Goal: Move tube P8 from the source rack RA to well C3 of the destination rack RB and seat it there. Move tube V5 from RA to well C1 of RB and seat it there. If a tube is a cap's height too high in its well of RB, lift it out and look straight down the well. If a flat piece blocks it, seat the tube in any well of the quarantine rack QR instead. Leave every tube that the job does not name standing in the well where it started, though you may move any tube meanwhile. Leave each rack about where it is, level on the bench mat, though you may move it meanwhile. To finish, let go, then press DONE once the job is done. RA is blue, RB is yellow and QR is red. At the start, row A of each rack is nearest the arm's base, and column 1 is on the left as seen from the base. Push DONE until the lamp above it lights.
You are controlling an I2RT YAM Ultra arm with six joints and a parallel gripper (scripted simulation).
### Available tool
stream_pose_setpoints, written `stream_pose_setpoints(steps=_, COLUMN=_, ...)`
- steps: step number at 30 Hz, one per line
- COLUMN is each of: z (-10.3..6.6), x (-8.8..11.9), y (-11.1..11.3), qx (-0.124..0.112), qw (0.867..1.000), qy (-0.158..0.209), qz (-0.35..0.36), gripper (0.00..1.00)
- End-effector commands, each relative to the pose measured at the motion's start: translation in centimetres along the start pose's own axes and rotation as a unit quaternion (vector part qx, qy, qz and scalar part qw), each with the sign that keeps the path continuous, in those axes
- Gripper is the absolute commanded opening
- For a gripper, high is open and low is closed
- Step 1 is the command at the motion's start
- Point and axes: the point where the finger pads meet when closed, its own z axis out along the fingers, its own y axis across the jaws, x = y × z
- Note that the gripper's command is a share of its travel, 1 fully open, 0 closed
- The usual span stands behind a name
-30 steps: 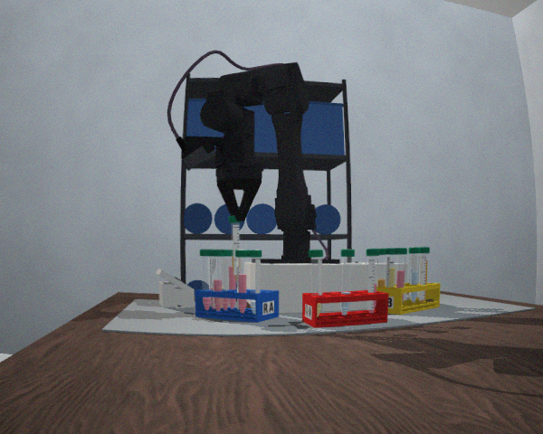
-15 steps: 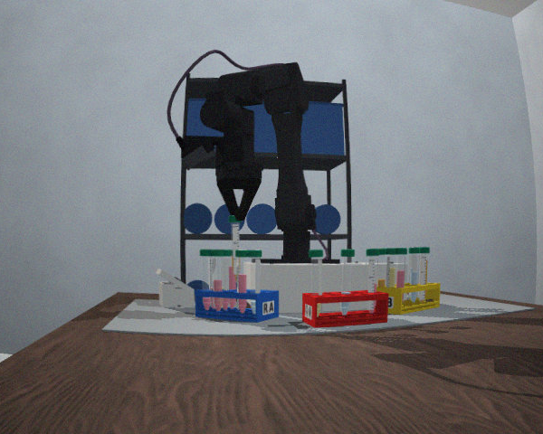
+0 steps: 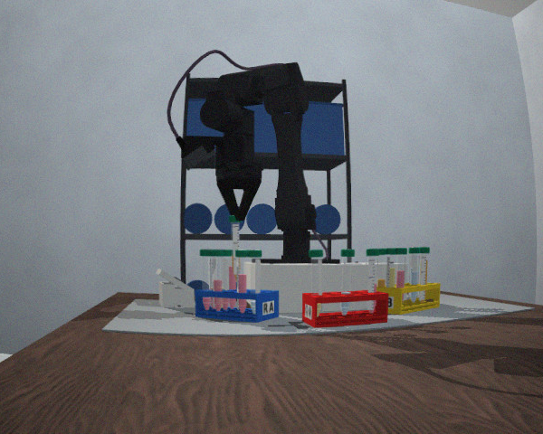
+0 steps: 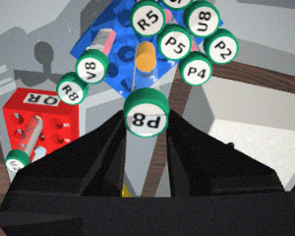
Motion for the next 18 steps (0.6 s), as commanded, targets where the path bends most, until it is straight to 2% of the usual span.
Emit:
stream_pose_setpoints(steps=1, z=-1.0, x=0.0, y=-0.1, qx=-0.009, qw=1.000, qy=-0.009, qz=0.000, gripper=0.00)
stream_pose_setpoints(steps=3, z=-1.0, x=0.0, y=-0.1, qx=-0.009, qw=1.000, qy=-0.009, qz=0.000, gripper=0.00)
stream_pose_setpoints(steps=4, z=-1.6, x=-0.1, y=-0.6, qx=-0.010, qw=1.000, qy=-0.012, qz=0.002, gripper=0.00)
stream_pose_setpoints(steps=6, z=-1.0, x=0.0, y=-0.1, qx=-0.009, qw=1.000, qy=-0.009, qz=0.000, gripper=0.00)
stream_pose_setpoints(steps=7, z=-1.0, x=0.5, y=-1.1, qx=-0.002, qw=1.000, qy=-0.005, qz=0.003, gripper=0.00)
stream_pose_setpoints(steps=11, z=-1.5, x=0.5, y=-0.8, qx=-0.008, qw=1.000, qy=-0.010, qz=0.002, gripper=0.00)
stream_pose_setpoints(steps=12, z=-1.0, x=0.9, y=-1.1, qx=-0.004, qw=1.000, qy=-0.007, qz=0.002, gripper=0.00)
stream_pose_setpoints(steps=18, z=-1.0, x=1.7, y=-1.4, qx=-0.009, qw=1.000, qy=-0.011, qz=-0.001, gripper=0.00)
